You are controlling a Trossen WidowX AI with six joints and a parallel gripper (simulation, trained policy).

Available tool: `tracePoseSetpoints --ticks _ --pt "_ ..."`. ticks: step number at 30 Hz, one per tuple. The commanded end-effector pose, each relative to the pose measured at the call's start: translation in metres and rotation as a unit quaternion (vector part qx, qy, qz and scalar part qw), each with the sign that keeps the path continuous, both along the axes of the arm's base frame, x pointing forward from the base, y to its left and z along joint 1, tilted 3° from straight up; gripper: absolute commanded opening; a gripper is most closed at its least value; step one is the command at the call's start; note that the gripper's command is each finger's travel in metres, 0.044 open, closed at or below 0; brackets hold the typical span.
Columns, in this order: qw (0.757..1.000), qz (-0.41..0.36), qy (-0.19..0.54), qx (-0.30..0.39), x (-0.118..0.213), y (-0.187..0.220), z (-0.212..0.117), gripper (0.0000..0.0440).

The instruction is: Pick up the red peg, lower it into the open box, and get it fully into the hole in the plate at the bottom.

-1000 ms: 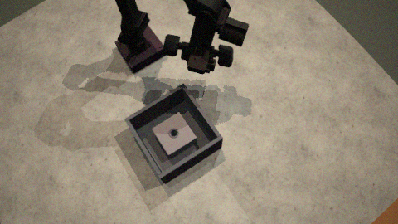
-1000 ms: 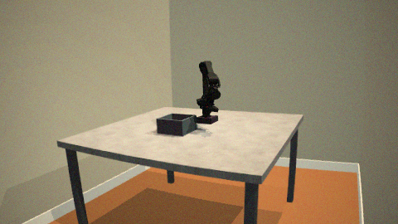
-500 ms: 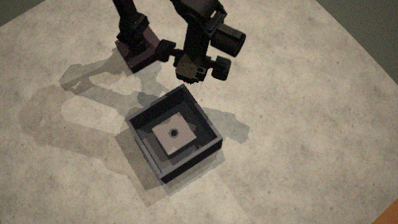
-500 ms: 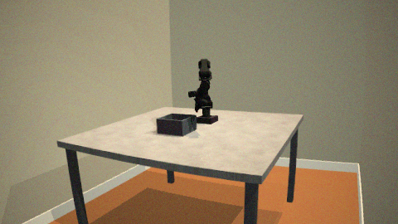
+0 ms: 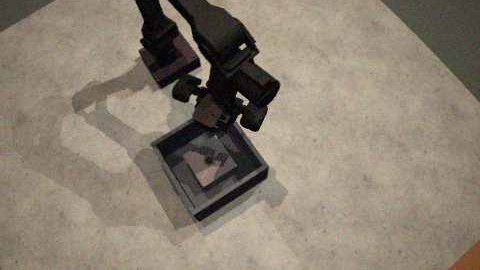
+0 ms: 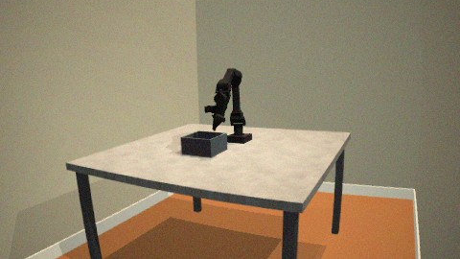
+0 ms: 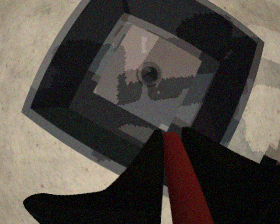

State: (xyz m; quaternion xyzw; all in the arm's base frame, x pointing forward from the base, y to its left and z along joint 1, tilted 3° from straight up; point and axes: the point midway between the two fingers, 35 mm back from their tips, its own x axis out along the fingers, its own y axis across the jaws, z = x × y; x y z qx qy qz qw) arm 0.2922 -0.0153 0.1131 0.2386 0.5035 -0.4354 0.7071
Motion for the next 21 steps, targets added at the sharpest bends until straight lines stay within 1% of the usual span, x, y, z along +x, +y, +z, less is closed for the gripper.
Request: tracePoseSetpoints --ticks 1,10,18,20,21 --pt "1.0 -0.001 -0.003 0.002 0.011 -0.013 -0.004 0.0" --pt "1.0 0.016 0.005 0.019 0.028 -0.042 -0.02 0.0" --pt "0.998 0.049 0.02 0.041 0.034 -0.055 -0.042 0.0" --pt "0.997 0.058 0.027 0.048 0.034 -0.056 -0.048 0.0007" --pt "0.996 0.062 0.031 0.052 0.033 -0.056 -0.052 0.0019"
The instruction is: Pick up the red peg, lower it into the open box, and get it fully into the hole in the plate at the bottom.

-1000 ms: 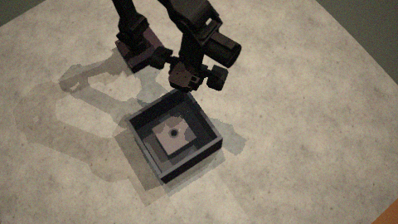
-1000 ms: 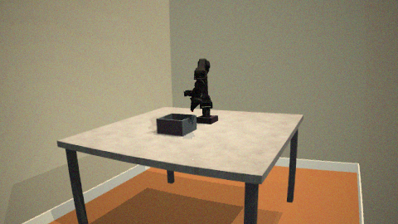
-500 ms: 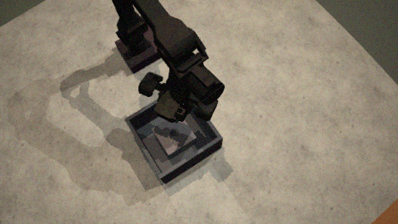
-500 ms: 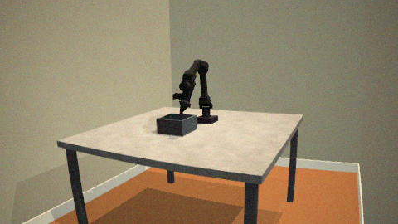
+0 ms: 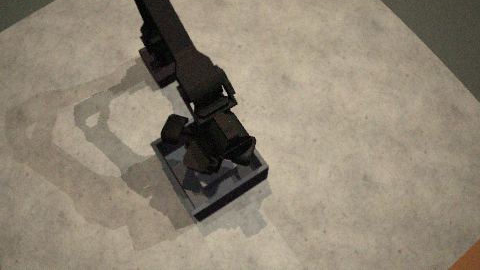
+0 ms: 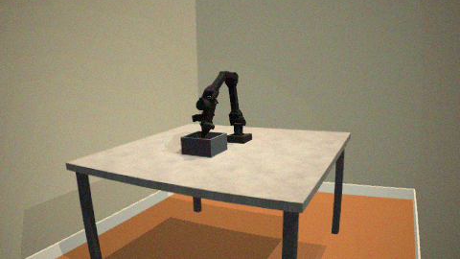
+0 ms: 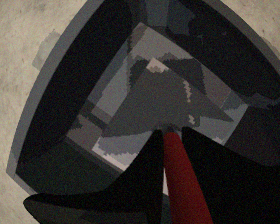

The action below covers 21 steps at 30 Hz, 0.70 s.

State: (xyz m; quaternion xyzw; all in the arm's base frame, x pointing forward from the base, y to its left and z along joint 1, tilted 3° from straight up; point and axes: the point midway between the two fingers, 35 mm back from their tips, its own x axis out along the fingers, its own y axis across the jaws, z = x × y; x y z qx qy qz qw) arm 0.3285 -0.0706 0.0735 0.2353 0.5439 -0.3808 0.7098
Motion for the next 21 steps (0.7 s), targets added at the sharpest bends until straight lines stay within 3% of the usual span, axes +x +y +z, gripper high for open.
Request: tracePoseSetpoints --ticks 1,6,9,20,21 --pt "1.0 0.016 0.02 0.013 -0.004 -0.001 -0.015 0.0035" --pt "0.999 0.029 0.033 0.029 -0.003 -0.003 -0.028 0.0149" --pt "0.998 0.046 0.033 0.029 0.003 -0.008 -0.027 0.0153" --pt "0.996 0.064 0.013 0.066 0.04 -0.01 -0.007 0.0436" --pt "0.995 0.066 0.011 0.07 0.044 -0.01 -0.005 0.044"
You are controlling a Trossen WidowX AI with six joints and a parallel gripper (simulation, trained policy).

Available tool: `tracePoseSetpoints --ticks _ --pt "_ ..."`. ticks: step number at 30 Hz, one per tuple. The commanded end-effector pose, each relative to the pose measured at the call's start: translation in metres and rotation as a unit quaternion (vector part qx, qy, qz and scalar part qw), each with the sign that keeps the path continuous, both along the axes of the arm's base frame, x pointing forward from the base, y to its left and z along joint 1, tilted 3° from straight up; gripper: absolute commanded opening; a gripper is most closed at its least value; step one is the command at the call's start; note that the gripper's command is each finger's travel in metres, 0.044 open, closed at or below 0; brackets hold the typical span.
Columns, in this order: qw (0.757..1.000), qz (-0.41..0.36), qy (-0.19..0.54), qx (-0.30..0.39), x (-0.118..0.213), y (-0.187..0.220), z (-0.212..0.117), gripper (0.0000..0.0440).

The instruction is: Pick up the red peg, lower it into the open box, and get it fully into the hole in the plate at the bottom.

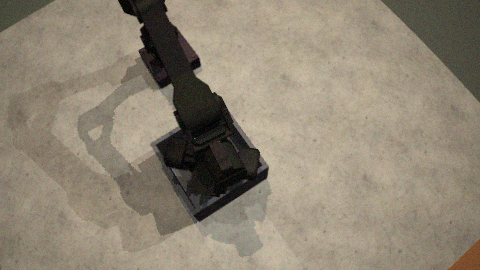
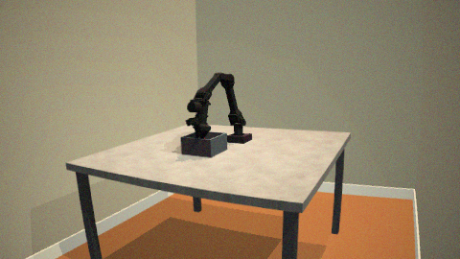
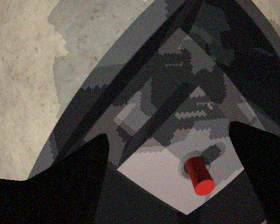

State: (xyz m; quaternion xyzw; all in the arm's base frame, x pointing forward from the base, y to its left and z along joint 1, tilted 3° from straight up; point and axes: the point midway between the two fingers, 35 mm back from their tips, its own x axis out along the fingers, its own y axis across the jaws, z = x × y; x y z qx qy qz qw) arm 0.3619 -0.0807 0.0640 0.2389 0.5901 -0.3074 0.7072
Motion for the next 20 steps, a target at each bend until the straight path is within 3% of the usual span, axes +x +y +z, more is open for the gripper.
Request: tracePoseSetpoints --ticks 1,13,20 --pt "1.0 0.009 -0.007 0.014 0.014 0.001 0.007 0.044" --pt "0.996 0.042 -0.056 0.055 0.061 0.016 0.04 0.044" --pt "0.996 0.045 -0.06 0.057 0.064 0.018 0.043 0.044"
